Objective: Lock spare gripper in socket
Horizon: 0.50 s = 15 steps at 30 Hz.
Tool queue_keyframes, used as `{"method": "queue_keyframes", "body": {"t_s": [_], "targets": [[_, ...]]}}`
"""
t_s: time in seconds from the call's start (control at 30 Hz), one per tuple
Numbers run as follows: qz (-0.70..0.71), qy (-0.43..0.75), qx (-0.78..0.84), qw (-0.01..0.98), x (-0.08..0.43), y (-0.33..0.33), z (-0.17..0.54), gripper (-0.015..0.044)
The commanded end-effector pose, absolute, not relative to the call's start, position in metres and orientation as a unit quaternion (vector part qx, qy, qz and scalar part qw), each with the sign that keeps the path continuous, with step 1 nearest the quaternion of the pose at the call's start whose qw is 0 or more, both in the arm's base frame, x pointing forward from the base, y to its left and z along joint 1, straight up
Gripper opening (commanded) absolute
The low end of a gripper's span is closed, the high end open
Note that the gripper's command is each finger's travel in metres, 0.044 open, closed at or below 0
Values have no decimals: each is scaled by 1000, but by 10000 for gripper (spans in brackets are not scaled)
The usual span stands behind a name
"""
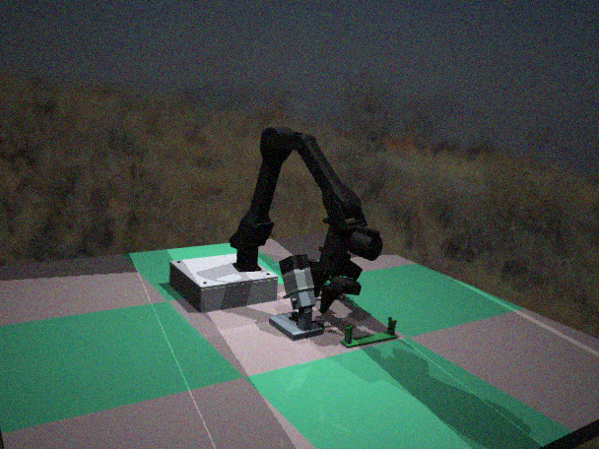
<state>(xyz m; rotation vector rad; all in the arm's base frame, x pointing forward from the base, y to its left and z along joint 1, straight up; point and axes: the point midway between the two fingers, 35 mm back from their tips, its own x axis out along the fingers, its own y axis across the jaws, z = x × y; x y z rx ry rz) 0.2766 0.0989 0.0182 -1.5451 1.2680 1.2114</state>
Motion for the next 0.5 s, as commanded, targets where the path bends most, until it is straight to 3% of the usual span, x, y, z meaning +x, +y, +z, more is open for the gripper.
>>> {"method": "queue_keyframes", "body": {"t_s": [0.0, 0.47], "targets": [[477, 499, -608, 392, 276, 102, 22, 200], [481, 508, -606, 378, 265, 121, 47, 200]]}}
